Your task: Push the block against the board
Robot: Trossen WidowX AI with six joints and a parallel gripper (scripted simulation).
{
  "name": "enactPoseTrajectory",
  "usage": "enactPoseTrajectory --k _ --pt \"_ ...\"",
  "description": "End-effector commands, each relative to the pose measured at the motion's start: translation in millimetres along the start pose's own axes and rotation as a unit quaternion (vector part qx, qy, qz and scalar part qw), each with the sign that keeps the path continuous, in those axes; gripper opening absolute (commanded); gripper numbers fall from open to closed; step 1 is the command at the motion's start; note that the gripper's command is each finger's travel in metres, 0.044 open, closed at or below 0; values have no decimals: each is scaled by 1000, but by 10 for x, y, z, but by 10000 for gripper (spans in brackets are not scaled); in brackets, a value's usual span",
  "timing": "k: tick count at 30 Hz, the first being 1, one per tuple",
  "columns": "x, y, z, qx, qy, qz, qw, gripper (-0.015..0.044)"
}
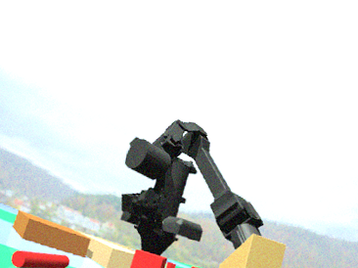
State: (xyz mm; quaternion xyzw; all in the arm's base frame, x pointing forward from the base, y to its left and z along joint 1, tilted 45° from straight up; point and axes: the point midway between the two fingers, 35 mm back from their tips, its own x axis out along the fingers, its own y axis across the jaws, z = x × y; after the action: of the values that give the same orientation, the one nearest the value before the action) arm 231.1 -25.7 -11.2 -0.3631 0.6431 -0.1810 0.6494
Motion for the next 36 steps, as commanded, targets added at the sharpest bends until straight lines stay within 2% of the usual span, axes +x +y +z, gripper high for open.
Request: enactPoseTrajectory --k 1,24,26,30,36 --pt "-5 -6 -69 3 -1 -1 1000 0" --pt "6 1 -438 2 -1 -1 1000 0" --pt "-80 4 -381 -1 0 -1 1000 0" --pt "-523 3 -389 2 -1 1 1000 0" --pt "-548 -13 -377 2 -1 1 1000 0"
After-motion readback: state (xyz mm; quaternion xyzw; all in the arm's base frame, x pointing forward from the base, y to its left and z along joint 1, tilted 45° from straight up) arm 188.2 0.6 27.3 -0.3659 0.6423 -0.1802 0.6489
